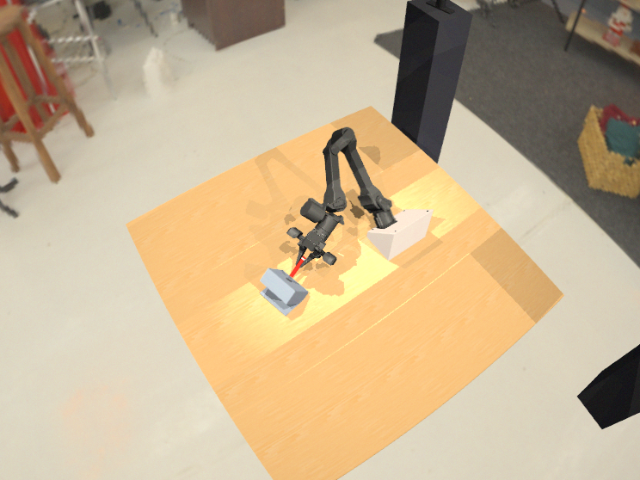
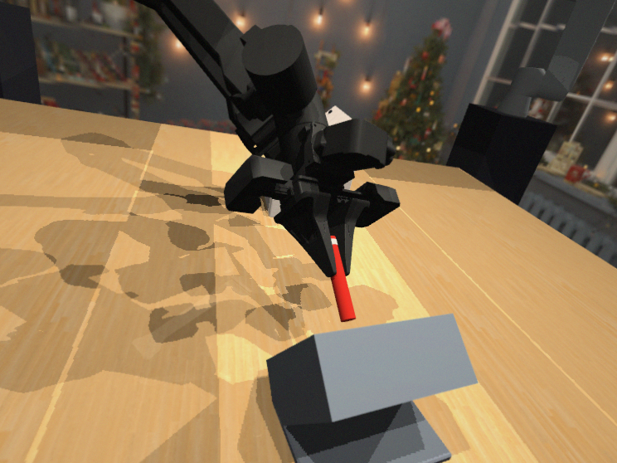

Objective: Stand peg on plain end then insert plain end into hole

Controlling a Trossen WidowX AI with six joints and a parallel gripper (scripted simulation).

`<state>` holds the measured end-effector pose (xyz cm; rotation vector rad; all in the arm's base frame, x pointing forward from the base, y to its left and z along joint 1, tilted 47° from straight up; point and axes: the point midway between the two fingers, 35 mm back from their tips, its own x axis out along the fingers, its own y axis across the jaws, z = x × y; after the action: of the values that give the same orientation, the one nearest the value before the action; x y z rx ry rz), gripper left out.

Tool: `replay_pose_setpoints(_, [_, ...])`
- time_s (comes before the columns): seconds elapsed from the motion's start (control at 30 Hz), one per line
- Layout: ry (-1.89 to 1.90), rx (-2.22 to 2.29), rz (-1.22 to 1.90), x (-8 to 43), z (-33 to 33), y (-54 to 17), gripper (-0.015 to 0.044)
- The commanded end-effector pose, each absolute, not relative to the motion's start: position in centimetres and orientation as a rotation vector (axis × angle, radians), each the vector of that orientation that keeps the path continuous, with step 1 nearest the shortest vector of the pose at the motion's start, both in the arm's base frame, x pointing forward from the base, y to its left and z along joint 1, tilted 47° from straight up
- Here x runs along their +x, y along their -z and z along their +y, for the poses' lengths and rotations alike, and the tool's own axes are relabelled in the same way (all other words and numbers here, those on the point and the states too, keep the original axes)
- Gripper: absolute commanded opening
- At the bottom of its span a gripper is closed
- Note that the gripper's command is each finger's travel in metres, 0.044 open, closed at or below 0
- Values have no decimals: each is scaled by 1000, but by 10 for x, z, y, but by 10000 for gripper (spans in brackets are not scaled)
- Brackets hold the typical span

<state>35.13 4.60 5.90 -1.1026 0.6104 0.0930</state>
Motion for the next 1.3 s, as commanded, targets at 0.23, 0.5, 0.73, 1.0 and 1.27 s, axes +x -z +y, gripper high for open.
replay_pose_setpoints(0.23, [-93,-1103,611,355,45,-56,0])
replay_pose_setpoints(0.5, [-93,-1103,611,355,45,-56,0])
replay_pose_setpoints(0.73, [-93,-1103,611,356,45,-55,0])
replay_pose_setpoints(1.0, [-93,-1103,611,359,46,-54,0])
replay_pose_setpoints(1.27, [-93,-1103,610,363,45,-52,0])
